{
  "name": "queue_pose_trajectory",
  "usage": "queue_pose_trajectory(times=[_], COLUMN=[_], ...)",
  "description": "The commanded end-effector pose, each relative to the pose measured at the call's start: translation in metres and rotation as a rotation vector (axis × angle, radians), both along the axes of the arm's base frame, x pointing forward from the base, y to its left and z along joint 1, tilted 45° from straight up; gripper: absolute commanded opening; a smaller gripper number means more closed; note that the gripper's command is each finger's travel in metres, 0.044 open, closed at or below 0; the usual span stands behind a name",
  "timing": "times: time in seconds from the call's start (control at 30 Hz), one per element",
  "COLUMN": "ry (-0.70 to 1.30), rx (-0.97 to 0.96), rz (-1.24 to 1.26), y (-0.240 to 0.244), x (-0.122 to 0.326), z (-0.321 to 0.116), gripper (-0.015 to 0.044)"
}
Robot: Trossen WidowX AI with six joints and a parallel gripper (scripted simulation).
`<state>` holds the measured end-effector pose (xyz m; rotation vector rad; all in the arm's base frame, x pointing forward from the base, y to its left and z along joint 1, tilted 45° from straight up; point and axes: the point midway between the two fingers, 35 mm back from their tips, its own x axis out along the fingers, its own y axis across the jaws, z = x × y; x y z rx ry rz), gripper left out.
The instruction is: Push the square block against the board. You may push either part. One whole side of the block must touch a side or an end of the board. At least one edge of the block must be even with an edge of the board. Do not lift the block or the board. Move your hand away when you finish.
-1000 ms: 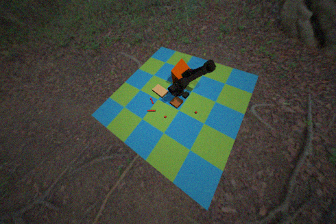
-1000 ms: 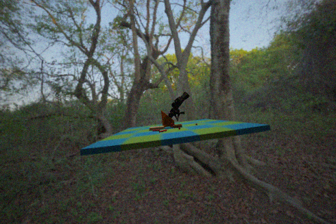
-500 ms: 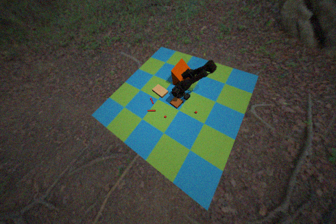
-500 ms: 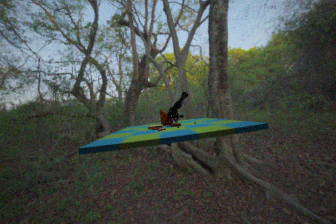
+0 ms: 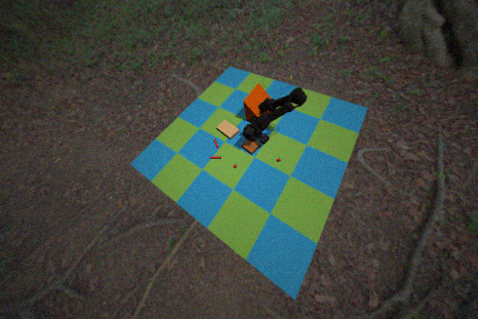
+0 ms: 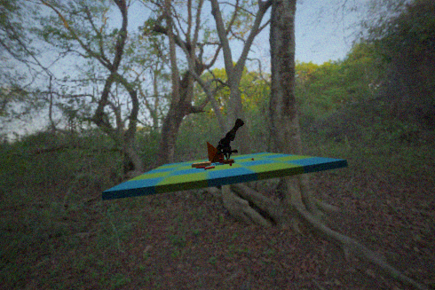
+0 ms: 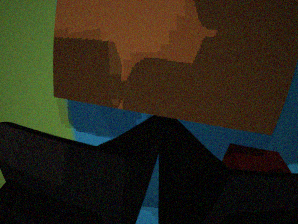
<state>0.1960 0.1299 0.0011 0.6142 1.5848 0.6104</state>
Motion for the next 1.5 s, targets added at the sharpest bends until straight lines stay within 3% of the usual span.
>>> queue_pose_trajectory(times=[0.0, 1.47], ry=[-0.003, -0.001], rx=[0.004, 0.001], rz=[0.000, -0.001], y=[0.001, -0.004], x=[0.009, -0.031], z=[0.000, 0.006], gripper=[0.0000, 0.0000])
